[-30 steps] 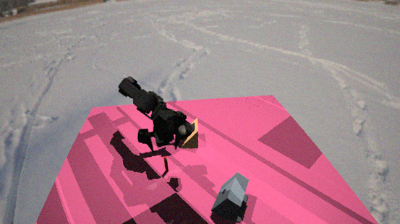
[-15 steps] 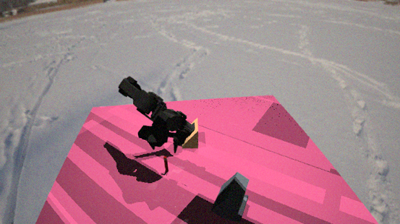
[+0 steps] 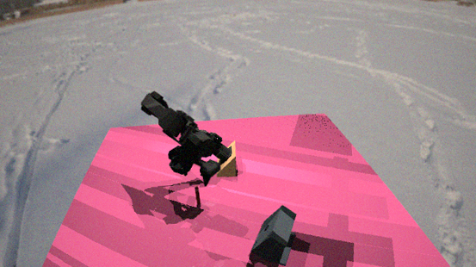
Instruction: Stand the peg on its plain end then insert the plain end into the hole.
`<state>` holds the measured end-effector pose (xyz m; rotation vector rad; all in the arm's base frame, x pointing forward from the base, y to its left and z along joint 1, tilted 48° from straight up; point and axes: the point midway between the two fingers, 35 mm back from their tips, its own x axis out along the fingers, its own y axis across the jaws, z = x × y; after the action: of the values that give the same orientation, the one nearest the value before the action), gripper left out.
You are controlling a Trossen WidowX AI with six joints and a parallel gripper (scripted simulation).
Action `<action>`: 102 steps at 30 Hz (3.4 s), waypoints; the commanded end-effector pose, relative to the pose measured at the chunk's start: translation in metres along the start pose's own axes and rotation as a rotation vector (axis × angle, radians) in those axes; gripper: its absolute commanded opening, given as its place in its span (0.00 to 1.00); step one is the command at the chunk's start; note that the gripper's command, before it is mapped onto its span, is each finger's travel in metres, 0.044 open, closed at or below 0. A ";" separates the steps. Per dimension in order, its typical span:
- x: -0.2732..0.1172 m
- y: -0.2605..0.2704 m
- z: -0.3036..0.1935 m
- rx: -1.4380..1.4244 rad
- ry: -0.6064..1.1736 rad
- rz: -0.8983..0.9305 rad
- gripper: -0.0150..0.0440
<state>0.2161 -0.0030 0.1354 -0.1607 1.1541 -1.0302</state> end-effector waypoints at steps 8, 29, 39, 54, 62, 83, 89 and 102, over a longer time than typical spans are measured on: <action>0.002 0.000 0.000 0.269 -0.003 0.000 1.00; 0.005 0.000 0.000 0.802 -0.004 0.001 1.00; 0.007 0.000 0.000 1.056 -0.004 0.001 1.00; 0.009 0.000 0.000 1.437 -0.004 0.002 1.00; 0.011 0.000 0.000 1.640 -0.004 0.002 1.00; 0.023 0.001 0.001 1.855 -0.001 0.003 1.00; 0.032 0.001 0.001 1.855 0.001 0.004 1.00; 0.054 0.001 0.002 1.855 0.000 0.005 1.00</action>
<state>0.2206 -0.0386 0.1026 1.2916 -0.1451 -1.6887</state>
